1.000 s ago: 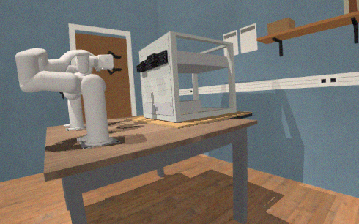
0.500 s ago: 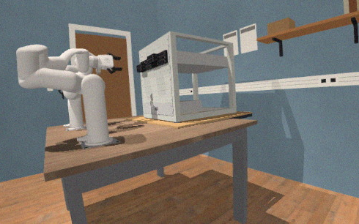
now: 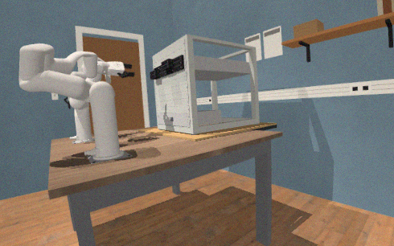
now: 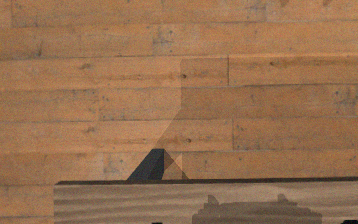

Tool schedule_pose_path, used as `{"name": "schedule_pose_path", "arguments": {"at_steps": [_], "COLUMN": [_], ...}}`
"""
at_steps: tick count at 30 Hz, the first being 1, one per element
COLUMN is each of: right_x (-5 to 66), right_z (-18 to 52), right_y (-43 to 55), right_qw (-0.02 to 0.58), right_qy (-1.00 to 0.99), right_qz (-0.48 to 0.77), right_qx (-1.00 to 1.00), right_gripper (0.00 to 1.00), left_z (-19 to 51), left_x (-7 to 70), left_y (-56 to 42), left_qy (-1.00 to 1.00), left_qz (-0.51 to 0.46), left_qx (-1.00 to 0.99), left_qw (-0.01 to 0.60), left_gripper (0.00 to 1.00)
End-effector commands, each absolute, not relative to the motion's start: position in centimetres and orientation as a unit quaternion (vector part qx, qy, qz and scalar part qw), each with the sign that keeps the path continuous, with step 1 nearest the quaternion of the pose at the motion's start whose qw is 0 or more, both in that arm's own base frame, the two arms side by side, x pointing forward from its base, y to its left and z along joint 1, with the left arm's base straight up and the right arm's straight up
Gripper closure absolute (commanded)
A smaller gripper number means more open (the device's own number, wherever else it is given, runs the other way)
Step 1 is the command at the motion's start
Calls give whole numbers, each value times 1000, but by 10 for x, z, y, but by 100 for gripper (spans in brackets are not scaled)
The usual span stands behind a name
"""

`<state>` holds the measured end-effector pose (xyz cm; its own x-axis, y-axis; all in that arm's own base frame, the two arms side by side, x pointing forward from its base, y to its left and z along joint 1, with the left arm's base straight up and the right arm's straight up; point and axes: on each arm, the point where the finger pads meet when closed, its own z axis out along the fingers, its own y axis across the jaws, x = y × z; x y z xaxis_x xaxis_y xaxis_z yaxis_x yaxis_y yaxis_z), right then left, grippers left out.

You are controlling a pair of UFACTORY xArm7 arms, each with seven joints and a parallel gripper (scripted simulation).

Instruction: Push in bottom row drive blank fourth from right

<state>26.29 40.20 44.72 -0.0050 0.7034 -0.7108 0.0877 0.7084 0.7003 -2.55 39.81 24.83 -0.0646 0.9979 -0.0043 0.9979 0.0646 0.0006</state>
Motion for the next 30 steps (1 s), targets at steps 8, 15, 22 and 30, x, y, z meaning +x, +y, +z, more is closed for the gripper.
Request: {"name": "schedule_pose_path", "arguments": {"at_steps": [8, 15, 22, 30], "right_x": [262, 262, 261, 261], "right_z": [447, 447, 447, 448], "right_y": [401, 402, 402, 402], "right_qw": [668, 677, 680, 676], "right_qy": [710, 726, 732, 731], "right_qz": [126, 55, -4, -87], "right_qx": [184, 110, 48, -41], "right_gripper": [0, 0, 0, 0], "left_z": [250, 250, 250, 250], "left_x": [-26, -26, -26, -26], "left_y": [399, 399, 399, 399], "left_qy": [730, 730, 730, 730], "left_qz": [0, 0, 0, 0], "left_qx": [684, 684, 684, 684], "left_qw": [0, 0, 0, 0], "left_gripper": [0, 0, 0, 0]}}
